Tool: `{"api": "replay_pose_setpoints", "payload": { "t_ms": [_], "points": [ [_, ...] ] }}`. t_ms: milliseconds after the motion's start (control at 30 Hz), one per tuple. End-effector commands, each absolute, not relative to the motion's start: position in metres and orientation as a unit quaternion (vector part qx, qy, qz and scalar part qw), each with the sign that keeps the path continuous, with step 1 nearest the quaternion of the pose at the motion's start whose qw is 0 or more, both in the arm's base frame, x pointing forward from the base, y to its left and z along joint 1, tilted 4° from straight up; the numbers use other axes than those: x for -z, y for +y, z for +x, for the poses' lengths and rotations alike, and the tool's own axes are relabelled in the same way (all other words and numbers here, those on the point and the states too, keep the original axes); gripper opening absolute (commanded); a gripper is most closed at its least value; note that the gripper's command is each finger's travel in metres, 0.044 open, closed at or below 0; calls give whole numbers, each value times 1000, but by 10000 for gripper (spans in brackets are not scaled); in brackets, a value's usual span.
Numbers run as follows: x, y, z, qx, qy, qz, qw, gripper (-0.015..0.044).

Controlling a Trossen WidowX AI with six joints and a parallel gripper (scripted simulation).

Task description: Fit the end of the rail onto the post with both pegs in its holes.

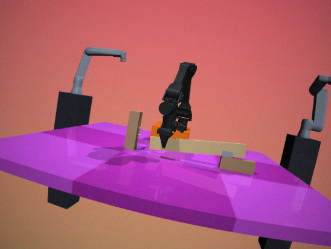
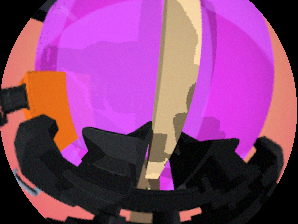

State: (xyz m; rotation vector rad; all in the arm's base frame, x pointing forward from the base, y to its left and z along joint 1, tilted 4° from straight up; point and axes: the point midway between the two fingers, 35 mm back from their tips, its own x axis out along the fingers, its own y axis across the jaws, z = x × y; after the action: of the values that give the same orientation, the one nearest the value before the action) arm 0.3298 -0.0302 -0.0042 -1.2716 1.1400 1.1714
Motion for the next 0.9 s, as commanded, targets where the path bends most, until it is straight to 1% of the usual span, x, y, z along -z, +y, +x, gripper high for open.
{"api": "replay_pose_setpoints", "payload": {
  "t_ms": [0,867],
  "points": [
    [-3,-29,332,-484,468,-531,515,0],
    [-16,-29,332,-484,468,-531,515,0]
  ]
}}
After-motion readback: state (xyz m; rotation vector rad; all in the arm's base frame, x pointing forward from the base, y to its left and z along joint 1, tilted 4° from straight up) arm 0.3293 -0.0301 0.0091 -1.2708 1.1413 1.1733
